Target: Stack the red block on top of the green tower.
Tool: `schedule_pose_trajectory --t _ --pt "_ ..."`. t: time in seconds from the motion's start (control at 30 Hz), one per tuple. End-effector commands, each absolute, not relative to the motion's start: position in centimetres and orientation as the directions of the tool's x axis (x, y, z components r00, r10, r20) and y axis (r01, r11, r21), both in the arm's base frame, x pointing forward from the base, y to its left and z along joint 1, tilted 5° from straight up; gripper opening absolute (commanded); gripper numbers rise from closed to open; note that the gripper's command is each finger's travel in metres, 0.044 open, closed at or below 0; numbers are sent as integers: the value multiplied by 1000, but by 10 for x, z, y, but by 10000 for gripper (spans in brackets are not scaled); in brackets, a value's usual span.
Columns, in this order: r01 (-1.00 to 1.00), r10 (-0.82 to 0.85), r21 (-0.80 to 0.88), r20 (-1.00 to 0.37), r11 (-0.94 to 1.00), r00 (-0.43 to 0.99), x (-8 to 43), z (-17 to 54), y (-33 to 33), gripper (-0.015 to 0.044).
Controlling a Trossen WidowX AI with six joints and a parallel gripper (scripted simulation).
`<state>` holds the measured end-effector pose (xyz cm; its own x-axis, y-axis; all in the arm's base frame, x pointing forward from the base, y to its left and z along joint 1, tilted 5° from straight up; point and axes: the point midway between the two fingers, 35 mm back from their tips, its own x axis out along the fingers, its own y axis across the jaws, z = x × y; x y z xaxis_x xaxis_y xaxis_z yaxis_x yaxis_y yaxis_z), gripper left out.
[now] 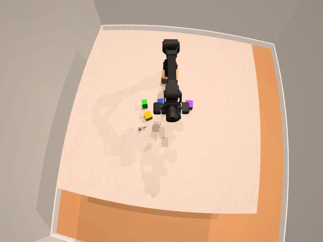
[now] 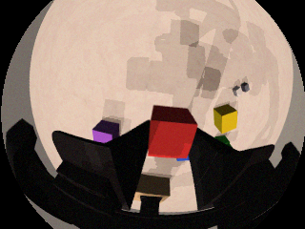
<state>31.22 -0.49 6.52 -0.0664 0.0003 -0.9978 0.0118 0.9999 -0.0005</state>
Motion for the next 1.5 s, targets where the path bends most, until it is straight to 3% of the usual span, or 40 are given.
schedule_pose_trajectory --t 0.0,0.27,0.6,1.47 --pt "11 4 3 -998 1000 -58 315 73 -5 0" --pt "10 3 3 -998 1000 -58 311 73 -9 0" --pt "10 -1 -1 -998 1000 -56 292 76 -60 0" --pt "11 -9 -10 -998 1000 -65 210 80 -162 0"
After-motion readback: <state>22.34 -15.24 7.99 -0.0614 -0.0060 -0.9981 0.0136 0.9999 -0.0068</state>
